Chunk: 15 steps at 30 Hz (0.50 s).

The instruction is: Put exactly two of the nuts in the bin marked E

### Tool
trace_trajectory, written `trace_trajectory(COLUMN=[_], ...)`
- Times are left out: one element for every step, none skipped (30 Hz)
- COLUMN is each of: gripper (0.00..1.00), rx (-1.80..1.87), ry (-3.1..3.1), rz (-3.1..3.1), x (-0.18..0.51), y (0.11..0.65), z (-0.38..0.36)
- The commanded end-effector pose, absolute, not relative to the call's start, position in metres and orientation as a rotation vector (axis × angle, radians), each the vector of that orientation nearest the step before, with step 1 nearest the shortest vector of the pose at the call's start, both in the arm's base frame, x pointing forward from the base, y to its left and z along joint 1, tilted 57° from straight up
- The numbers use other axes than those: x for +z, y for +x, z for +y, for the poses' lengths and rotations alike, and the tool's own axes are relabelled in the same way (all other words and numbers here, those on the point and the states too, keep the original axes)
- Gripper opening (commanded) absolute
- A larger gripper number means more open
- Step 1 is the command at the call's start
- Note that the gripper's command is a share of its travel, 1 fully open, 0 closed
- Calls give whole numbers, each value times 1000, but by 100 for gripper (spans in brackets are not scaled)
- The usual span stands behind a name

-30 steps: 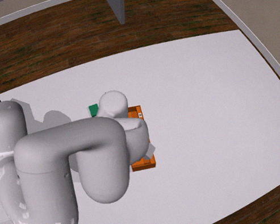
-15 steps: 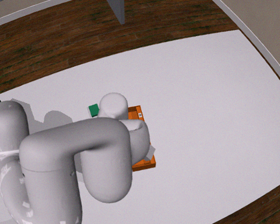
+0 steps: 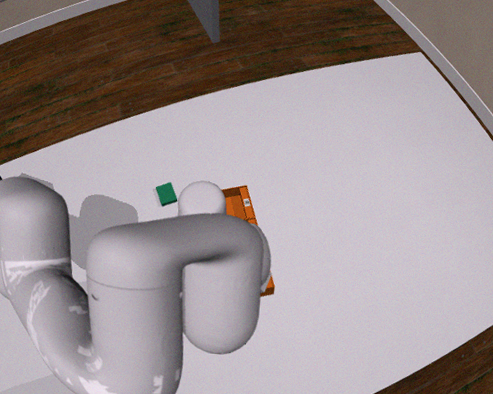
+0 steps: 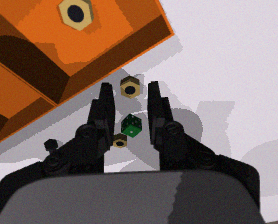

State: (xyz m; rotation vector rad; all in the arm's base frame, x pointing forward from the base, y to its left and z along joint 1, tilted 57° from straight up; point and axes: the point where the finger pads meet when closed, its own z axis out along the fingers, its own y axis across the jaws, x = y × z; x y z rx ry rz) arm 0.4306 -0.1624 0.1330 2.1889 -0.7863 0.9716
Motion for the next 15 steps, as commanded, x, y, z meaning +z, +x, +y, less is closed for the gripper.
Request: trace_trajectory(gripper=[30, 30, 30, 30, 30, 30, 30, 30, 30, 30, 30, 30, 30, 30, 30], rx=[977, 977, 977, 977, 977, 977, 977, 977, 977, 977, 977, 977, 977, 977, 977], ry=[2189, 2189, 2189, 2189, 2189, 2189, 2189, 2189, 2189, 2189, 2189, 2189, 2189, 2189, 2189], rz=[-785, -785, -785, -785, -785, -785, -785, -785, -785, -785, -785, -785, -785, -785, -785], x=[132, 132, 131, 130, 130, 130, 129, 129, 128, 127, 126, 126, 126, 126, 126], y=[433, 434, 435, 435, 435, 435, 436, 436, 437, 437, 438, 437, 437, 437, 437], z=[-164, -165, -166, -167, -167, -167, -168, -169, -170, -171, -171, -172, -172, -172, -172])
